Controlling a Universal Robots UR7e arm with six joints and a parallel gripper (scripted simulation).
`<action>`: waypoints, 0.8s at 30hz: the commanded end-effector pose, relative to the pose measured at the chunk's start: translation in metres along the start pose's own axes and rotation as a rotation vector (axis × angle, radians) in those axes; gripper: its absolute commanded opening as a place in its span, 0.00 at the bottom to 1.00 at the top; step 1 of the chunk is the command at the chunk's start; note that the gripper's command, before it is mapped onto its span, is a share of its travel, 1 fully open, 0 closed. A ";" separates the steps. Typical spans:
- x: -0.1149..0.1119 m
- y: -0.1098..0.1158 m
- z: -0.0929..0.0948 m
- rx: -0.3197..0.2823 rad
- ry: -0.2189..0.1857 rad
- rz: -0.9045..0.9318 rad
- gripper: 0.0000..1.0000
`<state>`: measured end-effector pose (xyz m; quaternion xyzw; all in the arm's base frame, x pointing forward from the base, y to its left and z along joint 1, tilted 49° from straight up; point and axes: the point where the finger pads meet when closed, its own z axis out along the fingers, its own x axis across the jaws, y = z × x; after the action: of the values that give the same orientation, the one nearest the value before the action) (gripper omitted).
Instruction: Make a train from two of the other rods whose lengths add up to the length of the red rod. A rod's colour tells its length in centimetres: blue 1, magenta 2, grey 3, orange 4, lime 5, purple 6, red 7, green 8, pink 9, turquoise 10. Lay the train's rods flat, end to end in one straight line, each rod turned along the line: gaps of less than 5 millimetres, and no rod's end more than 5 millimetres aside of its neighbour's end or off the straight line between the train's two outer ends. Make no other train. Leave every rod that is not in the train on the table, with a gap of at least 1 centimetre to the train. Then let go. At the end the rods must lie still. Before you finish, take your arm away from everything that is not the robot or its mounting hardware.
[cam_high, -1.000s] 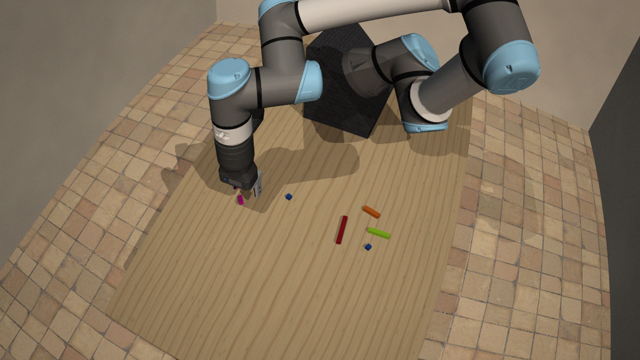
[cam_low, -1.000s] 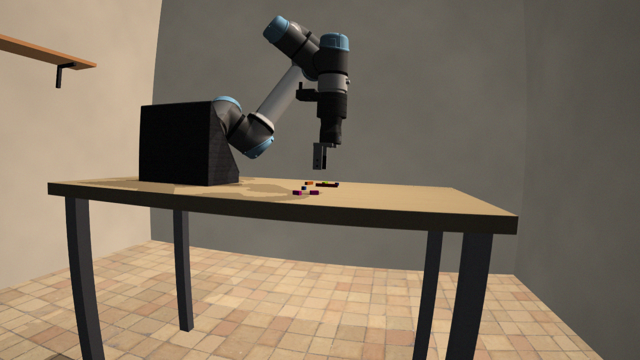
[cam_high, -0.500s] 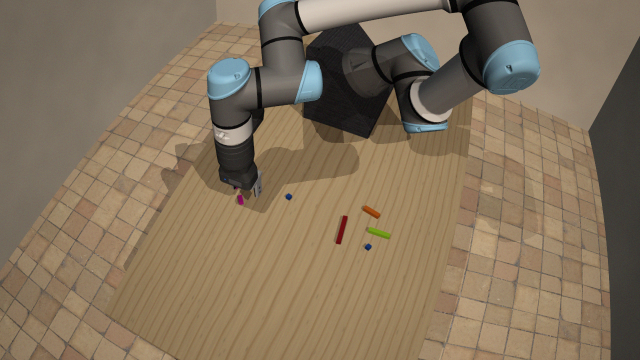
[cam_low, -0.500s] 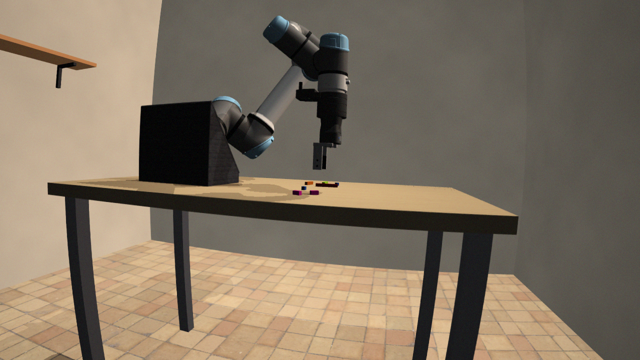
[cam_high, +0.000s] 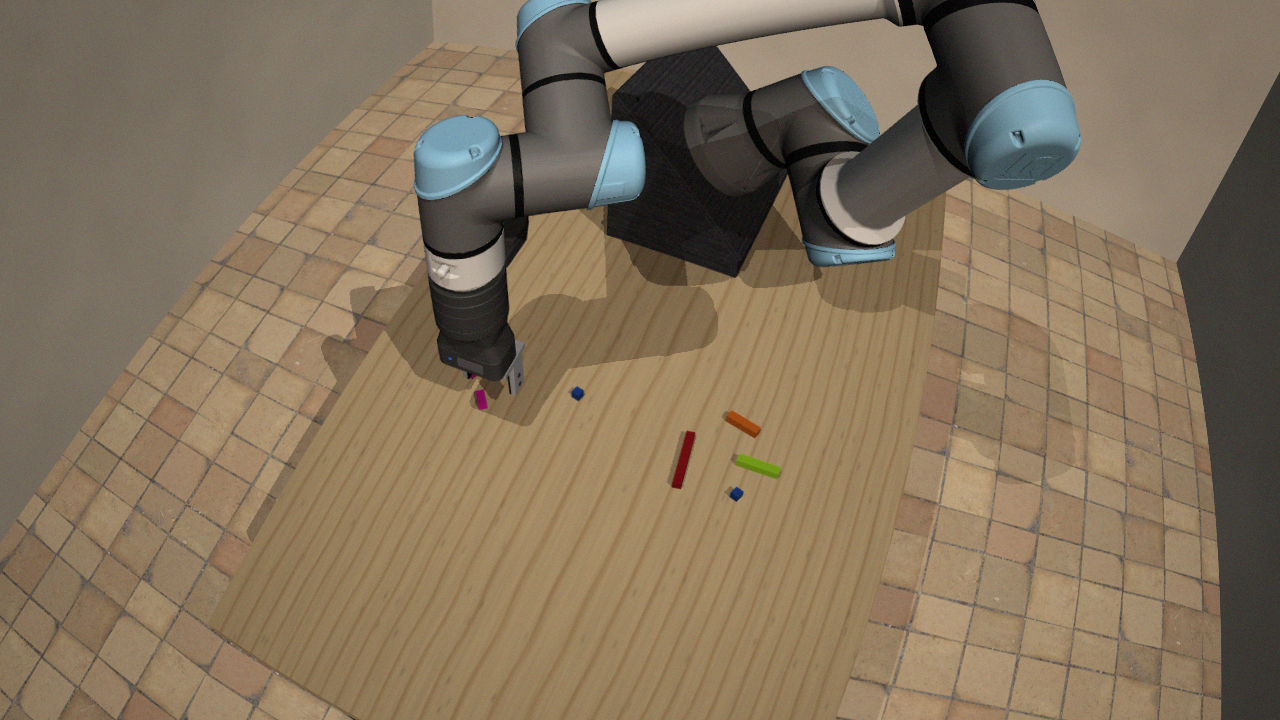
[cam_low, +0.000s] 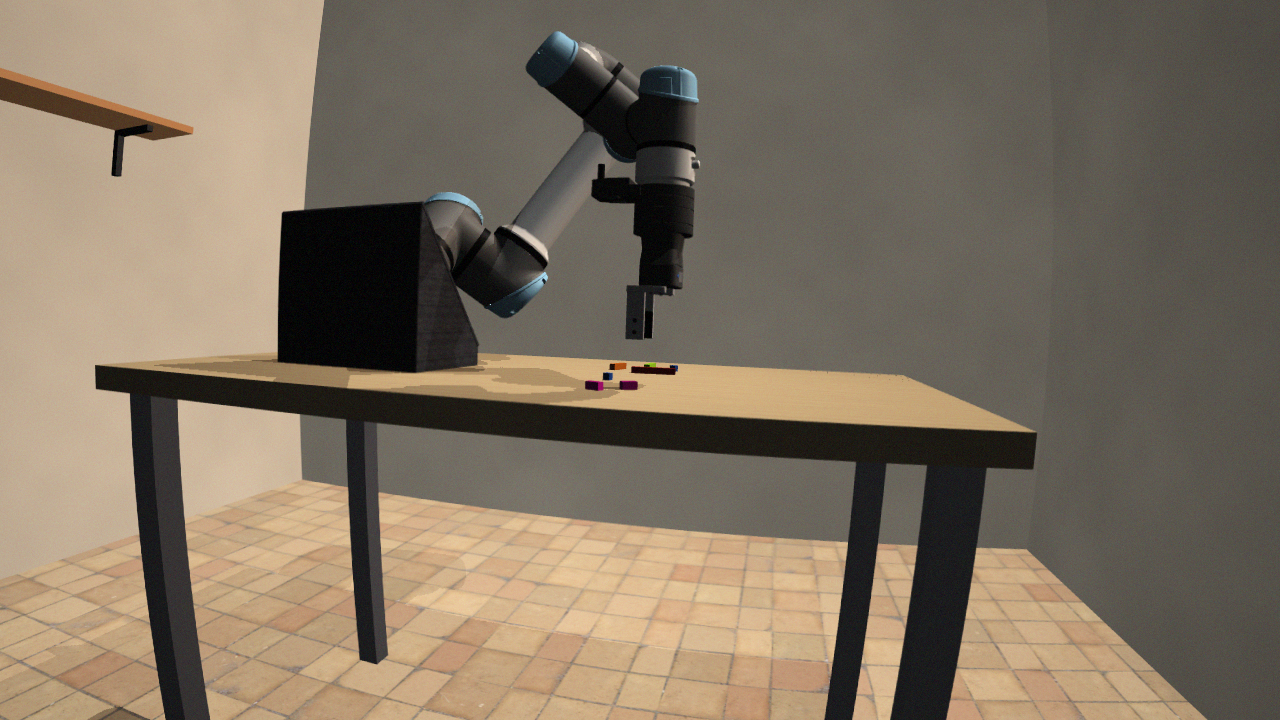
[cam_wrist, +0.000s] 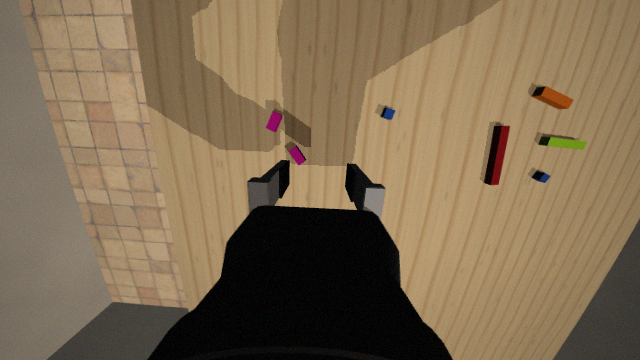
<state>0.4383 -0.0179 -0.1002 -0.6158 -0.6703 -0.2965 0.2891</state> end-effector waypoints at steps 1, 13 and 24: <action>0.000 0.000 -0.001 -0.001 -0.001 0.000 1.00; 0.000 0.000 -0.001 -0.001 -0.001 0.000 1.00; 0.000 0.000 -0.001 -0.001 -0.001 -0.053 1.00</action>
<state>0.4381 -0.0180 -0.1003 -0.6036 -0.6814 -0.3015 0.2836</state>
